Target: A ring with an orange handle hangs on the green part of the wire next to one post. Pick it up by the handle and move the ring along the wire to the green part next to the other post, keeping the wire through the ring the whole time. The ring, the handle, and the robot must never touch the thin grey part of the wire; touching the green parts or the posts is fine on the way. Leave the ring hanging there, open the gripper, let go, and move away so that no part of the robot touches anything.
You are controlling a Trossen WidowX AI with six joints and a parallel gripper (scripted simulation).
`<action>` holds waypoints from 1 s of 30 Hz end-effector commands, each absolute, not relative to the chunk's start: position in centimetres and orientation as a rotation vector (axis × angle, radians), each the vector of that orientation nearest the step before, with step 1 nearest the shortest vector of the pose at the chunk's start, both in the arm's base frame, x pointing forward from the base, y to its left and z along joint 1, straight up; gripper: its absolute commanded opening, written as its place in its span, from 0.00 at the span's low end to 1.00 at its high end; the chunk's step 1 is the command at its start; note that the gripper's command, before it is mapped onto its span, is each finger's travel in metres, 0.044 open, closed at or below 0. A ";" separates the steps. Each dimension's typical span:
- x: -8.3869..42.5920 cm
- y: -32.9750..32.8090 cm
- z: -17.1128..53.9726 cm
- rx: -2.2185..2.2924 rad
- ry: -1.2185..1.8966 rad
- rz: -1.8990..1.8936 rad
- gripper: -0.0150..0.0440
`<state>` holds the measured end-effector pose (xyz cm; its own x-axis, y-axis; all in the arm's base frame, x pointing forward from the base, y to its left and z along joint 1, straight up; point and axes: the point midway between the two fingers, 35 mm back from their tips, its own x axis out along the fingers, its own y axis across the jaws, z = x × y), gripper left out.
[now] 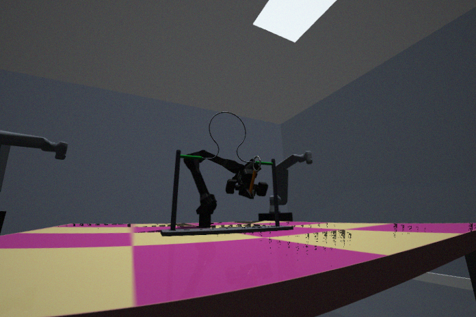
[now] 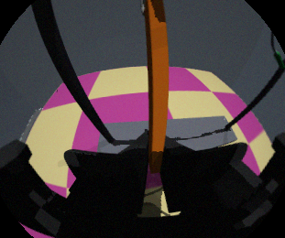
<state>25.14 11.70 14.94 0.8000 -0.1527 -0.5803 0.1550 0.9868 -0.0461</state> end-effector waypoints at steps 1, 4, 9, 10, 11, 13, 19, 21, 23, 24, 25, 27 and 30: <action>25.3 12.2 15.2 0.015 0.609 -0.168 0.00; 25.3 12.5 15.2 0.015 0.606 -0.168 0.00; 25.4 13.0 15.2 0.014 0.602 -0.169 0.00; 25.4 13.1 15.2 0.014 0.601 -0.169 0.00; 25.4 13.2 15.2 0.014 0.600 -0.169 0.00; 25.4 13.4 15.2 0.014 0.599 -0.169 0.00; 25.4 13.5 14.9 0.014 0.598 -0.169 0.00; 25.4 13.5 14.6 0.014 0.598 -0.169 0.00; 25.4 13.6 14.3 0.014 0.598 -0.169 0.00; 25.4 13.6 14.1 0.014 0.598 -0.169 0.00; 25.4 13.6 13.9 0.014 0.598 -0.169 0.00; 25.4 13.6 13.6 0.014 0.598 -0.169 0.00; 25.4 13.6 13.2 0.014 0.598 -0.170 0.00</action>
